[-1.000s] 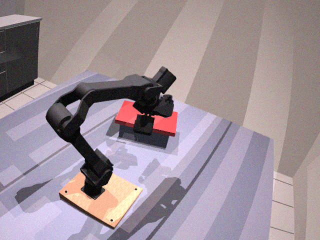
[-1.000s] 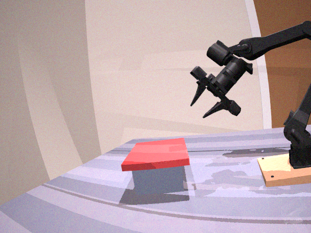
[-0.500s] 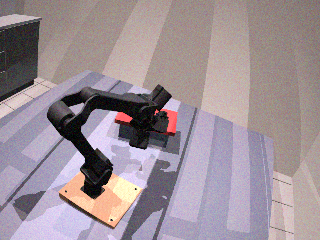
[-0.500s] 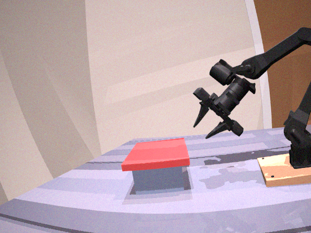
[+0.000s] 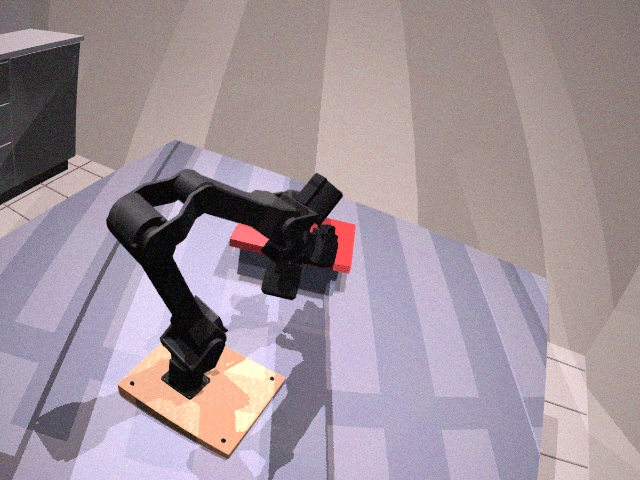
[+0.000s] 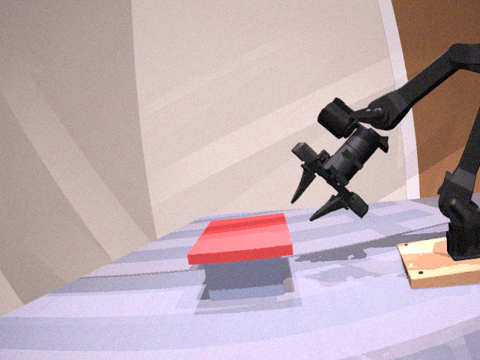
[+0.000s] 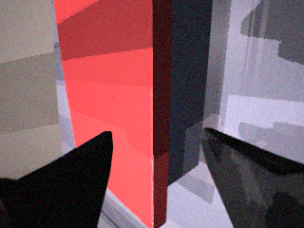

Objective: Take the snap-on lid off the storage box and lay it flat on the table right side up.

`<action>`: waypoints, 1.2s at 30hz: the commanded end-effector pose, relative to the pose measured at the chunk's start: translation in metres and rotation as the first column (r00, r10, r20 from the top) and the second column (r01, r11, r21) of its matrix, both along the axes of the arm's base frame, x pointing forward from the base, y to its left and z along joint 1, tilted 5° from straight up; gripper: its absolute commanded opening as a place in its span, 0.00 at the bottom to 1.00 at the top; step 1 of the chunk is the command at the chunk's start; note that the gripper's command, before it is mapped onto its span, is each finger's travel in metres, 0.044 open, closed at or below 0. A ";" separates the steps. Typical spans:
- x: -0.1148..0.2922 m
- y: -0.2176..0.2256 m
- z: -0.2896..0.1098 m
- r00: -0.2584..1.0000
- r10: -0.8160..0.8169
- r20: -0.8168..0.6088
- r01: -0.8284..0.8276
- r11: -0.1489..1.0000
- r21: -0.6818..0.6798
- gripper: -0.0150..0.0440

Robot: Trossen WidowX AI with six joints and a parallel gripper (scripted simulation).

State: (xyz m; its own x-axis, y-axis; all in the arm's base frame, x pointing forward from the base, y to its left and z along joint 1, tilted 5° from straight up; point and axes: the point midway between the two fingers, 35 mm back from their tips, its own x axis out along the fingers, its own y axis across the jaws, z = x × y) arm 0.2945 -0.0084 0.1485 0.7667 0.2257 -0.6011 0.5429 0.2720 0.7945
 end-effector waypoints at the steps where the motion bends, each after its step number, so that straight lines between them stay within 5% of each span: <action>1: 0.006 0.001 -0.004 1.000 -0.005 0.000 0.005 1.000 0.000 0.65; 30: 0.039 0.013 -0.032 1.000 -0.006 0.004 0.006 1.000 0.004 0.65; 36: 0.039 0.013 -0.032 1.000 -0.006 0.004 0.006 1.000 0.004 0.49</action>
State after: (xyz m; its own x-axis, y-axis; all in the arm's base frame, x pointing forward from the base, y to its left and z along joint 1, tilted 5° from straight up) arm 0.3329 0.0048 0.1165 0.7687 0.2270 -0.5979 0.5406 0.2689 0.7971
